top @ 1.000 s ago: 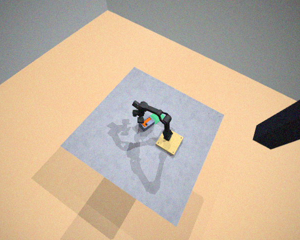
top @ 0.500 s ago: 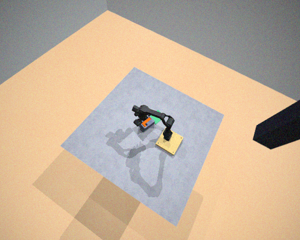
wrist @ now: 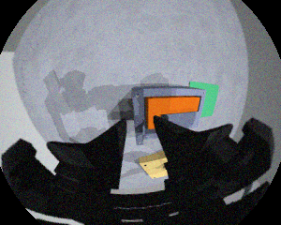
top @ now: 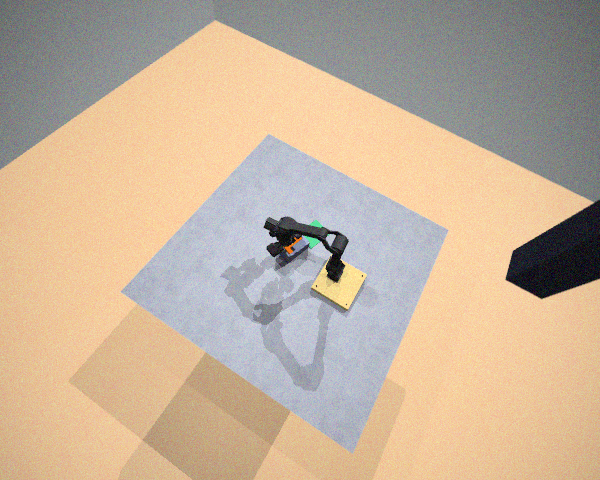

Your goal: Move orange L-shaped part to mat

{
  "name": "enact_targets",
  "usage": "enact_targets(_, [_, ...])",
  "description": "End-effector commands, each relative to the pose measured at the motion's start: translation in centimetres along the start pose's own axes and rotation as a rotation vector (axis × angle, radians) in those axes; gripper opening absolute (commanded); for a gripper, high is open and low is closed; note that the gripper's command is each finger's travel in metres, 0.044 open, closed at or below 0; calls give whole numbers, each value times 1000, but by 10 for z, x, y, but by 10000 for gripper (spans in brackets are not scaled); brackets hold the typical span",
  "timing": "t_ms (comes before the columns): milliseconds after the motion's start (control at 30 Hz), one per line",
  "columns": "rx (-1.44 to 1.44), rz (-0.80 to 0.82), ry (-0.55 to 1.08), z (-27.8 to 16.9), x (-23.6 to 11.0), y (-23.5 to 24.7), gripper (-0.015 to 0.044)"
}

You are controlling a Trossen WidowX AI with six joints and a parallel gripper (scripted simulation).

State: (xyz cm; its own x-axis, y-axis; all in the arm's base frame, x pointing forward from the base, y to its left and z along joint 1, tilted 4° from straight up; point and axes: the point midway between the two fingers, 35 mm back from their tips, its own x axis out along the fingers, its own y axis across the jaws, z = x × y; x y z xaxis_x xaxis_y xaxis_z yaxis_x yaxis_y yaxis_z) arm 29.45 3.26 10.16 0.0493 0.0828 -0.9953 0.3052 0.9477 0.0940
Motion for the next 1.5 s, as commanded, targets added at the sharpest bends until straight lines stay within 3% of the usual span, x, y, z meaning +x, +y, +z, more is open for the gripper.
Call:
enact_targets(0, [6, -8, 13, -4, 22, -2, 180])
enact_targets(900, [6, -8, 13, -4, 57, -2, 180])
enact_targets(1467, [6, -8, 13, -4, 58, -2, 180])
